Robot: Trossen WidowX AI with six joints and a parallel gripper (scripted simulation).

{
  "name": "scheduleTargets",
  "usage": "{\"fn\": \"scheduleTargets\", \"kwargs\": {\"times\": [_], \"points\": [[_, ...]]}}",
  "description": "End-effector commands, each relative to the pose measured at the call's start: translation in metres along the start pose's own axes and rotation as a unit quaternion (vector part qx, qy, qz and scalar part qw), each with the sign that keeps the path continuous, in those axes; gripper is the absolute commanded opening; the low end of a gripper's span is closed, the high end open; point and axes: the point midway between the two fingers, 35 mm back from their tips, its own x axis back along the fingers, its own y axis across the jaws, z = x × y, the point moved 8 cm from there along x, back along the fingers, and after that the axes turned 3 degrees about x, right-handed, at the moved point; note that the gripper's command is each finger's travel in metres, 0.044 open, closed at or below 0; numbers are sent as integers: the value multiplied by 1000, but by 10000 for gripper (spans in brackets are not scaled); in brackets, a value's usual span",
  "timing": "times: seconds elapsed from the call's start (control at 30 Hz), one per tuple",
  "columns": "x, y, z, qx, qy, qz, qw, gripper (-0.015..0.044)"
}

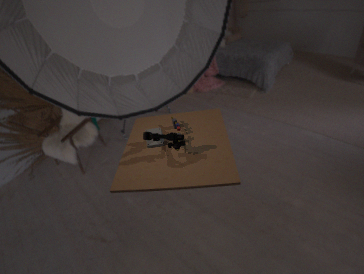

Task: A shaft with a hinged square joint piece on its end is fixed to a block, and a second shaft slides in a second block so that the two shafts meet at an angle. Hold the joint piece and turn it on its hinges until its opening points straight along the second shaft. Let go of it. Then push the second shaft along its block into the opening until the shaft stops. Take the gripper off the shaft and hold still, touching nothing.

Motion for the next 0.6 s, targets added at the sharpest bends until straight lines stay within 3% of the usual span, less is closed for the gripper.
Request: {"fn": "scheduleTargets", "kwargs": {"times": [0.0, 0.57], "points": [[0, 0, 0, 0, 0, 0, 1000, 67], [0, 0, 0, 0, 0, 2, 1000, 67]]}}
